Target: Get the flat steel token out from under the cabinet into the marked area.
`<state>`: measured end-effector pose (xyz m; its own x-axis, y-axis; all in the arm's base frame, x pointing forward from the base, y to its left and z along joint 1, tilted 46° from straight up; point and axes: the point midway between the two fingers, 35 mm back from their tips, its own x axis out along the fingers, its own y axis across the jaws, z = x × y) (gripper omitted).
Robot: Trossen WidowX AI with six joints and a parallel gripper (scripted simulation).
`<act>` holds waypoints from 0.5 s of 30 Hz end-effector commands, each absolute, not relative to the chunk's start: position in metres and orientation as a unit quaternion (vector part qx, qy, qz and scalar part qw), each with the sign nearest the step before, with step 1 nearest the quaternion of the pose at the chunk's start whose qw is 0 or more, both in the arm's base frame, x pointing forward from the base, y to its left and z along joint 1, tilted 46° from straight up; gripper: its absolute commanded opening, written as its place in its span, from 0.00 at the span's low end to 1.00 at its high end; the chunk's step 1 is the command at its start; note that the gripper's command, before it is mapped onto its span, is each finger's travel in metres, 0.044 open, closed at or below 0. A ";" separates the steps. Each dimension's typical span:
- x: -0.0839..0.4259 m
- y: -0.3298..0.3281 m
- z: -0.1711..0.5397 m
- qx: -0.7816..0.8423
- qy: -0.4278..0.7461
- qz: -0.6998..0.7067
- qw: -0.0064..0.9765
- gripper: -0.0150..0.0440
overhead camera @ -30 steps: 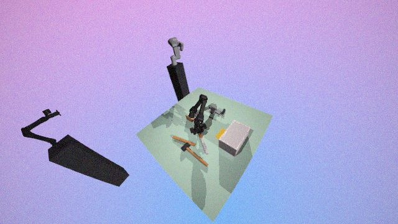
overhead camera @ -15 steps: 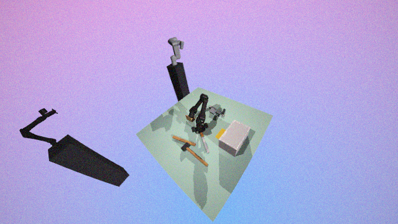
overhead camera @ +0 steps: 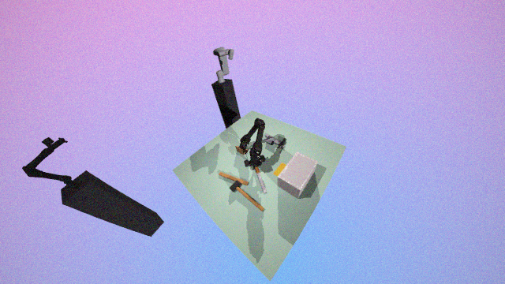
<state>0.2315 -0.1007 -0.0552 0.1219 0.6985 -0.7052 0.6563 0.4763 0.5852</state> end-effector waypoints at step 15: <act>0.242 -0.087 -0.037 0.510 0.661 0.022 0.551 0.25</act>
<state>0.2392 -0.0892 -0.0426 0.1211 0.6992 -0.7046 0.6575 0.4752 0.5846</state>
